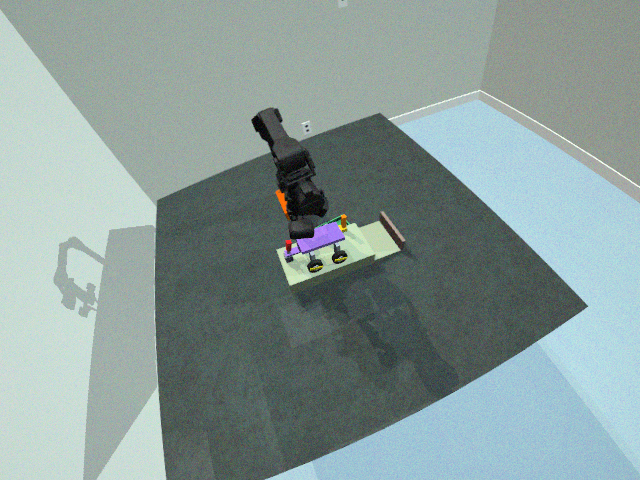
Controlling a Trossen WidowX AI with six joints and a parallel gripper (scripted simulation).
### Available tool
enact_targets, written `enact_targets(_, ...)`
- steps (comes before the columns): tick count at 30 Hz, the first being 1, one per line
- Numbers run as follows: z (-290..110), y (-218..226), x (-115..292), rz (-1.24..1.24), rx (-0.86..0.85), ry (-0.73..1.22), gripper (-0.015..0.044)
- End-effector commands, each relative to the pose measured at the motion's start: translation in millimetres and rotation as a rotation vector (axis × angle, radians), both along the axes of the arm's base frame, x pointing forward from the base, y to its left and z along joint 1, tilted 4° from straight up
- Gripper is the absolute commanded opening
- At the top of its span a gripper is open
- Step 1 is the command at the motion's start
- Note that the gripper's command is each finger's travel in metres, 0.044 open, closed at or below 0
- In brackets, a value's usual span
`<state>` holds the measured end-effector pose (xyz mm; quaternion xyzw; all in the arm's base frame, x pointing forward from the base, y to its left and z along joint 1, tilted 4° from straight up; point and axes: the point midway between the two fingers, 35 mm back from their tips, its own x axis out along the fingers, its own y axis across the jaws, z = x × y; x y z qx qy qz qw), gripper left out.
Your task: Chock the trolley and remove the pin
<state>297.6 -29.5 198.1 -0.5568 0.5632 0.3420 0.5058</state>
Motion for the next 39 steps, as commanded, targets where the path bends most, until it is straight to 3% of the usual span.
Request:
enact_targets(1,4.3,-17.7,-2.0,0.122,-0.040,0.058,0.0190)
enact_targets(39,-27.1,-34.5,0.5,0.170,-0.053,0.082,0.0190)
